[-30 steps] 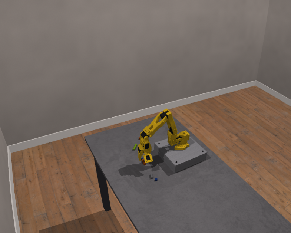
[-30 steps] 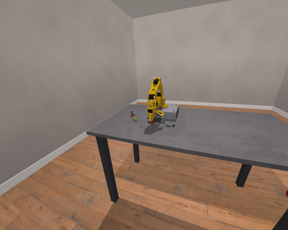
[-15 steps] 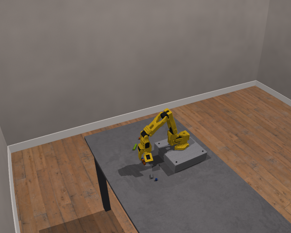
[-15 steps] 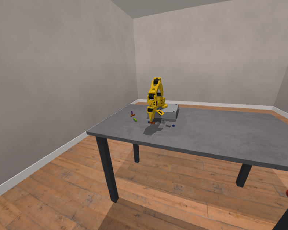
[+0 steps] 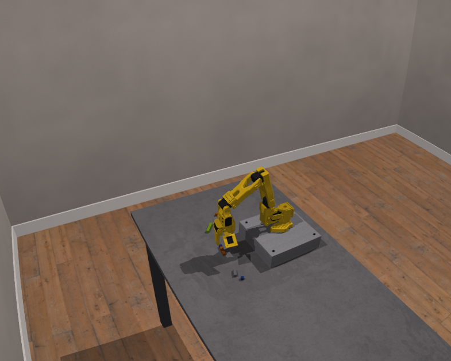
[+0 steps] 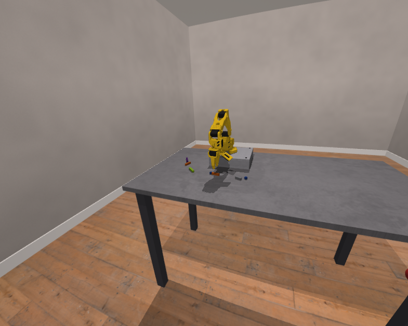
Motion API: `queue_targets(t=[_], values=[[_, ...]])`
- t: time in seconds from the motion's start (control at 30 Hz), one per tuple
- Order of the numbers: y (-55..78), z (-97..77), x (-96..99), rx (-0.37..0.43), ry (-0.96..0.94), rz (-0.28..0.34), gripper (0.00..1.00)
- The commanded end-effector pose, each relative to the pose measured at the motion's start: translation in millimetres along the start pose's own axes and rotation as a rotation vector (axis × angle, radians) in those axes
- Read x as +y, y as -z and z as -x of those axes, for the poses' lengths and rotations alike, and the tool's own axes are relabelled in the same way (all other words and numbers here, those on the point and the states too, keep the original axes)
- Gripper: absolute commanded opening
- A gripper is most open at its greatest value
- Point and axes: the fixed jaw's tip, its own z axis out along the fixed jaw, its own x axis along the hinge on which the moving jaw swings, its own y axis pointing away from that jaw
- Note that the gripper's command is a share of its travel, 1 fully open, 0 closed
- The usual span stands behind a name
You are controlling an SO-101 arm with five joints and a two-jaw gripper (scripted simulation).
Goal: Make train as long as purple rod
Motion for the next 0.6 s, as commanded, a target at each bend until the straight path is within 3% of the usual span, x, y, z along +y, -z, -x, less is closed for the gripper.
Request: queue_targets(t=[0.0, 0.23, 0.57], values=[[10.3, 0.9, -3.0, -0.004, 0.002, -0.02, 0.17], [17.6, 0.9, -2.4, -0.004, 0.002, -0.02, 0.17], [18.2, 0.9, -2.3, -0.004, 0.002, -0.02, 0.17]])
